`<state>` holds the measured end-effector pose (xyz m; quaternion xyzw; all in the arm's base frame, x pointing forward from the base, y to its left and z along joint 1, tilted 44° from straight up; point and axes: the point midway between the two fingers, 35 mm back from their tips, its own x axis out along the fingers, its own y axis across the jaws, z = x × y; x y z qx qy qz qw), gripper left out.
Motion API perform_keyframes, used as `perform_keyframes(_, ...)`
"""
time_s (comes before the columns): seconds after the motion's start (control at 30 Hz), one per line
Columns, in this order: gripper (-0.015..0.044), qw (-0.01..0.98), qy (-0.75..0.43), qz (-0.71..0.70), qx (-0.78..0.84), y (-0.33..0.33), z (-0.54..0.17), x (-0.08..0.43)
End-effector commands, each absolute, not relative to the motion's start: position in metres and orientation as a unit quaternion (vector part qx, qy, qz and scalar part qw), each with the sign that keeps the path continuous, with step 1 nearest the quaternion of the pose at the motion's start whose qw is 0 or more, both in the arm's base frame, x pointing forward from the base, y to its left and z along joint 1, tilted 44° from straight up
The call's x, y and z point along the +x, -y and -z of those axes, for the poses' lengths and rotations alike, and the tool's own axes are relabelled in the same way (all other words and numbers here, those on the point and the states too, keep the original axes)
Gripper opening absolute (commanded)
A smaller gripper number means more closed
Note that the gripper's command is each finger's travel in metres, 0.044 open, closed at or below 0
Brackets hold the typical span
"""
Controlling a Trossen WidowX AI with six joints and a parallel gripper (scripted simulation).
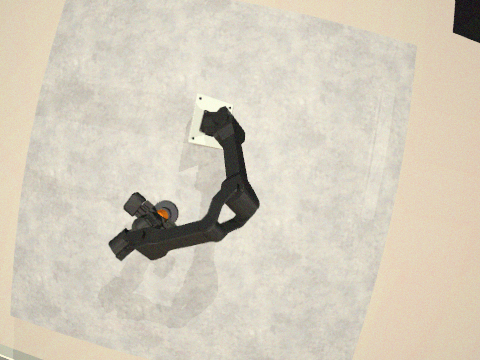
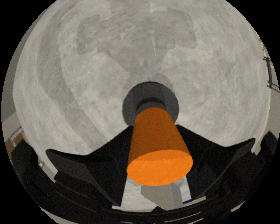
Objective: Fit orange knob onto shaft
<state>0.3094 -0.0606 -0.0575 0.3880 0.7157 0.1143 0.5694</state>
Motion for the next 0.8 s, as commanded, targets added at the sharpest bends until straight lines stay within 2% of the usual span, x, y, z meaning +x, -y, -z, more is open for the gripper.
perform_keyframes(0.0,0.0000,0.570,-0.714,-0.114,0.389,0.0606,0.0577,0.3104)
perform_keyframes(0.23,0.0000,0.572,-0.714,-0.117,0.387,0.0633,0.0538,0.3083)
perform_keyframes(0.47,0.0000,0.608,-0.699,-0.188,0.328,0.0628,0.0526,0.3047)
perform_keyframes(0.77,0.0000,0.608,-0.698,-0.188,0.328,0.0624,0.0535,0.3052)
